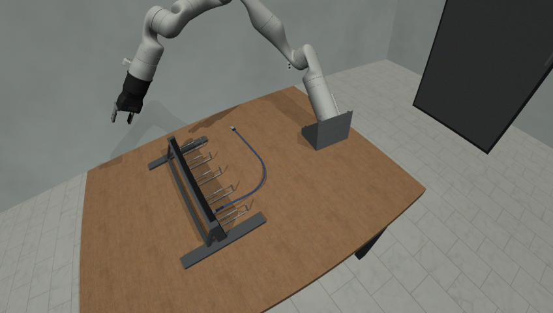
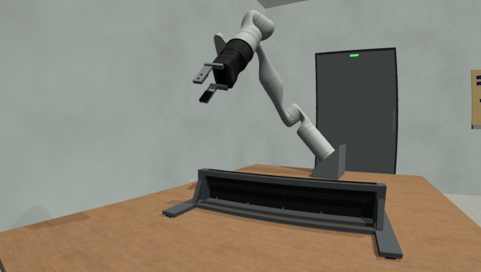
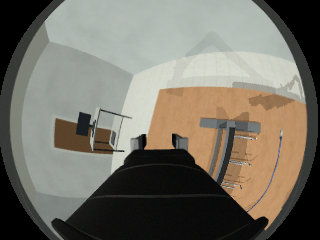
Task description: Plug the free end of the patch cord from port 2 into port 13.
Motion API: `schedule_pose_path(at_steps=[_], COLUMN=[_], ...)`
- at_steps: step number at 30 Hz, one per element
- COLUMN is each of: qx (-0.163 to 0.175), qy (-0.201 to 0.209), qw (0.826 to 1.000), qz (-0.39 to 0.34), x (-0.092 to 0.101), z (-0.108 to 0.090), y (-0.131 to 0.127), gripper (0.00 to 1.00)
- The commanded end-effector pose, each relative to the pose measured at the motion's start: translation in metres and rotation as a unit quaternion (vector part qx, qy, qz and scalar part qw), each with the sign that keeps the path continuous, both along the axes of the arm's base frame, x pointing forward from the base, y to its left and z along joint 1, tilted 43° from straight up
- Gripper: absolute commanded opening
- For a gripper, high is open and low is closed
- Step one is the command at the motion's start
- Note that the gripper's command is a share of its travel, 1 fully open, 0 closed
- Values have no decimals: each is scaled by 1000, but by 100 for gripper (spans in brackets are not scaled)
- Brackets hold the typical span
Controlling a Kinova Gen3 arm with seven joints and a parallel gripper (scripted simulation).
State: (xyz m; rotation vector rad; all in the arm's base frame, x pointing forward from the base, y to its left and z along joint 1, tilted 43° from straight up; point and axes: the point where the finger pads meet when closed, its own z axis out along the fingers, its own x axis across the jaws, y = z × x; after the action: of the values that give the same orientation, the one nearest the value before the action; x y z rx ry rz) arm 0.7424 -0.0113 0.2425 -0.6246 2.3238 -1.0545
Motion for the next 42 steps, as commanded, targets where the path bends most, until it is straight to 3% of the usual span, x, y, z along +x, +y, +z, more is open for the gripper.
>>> schedule_pose_path(at_steps=[1,18,22,25,32,34,35,42], qx=[0,0,3,9,23,23,26,32], qy=[-1,-1,6,24,78,78,91,144], qw=[1000,1000,1000,999,988,988,984,962], qz=[1,1,-12,-42,-129,-129,-150,-229], x=[0,0,-13,-45,-147,-147,-173,-279], z=[1,1,-1,-5,-15,-15,-16,-20], y=[1,1,-6,-23,-68,-68,-77,-108], gripper=[100,100,100,100,100,100,100,100])
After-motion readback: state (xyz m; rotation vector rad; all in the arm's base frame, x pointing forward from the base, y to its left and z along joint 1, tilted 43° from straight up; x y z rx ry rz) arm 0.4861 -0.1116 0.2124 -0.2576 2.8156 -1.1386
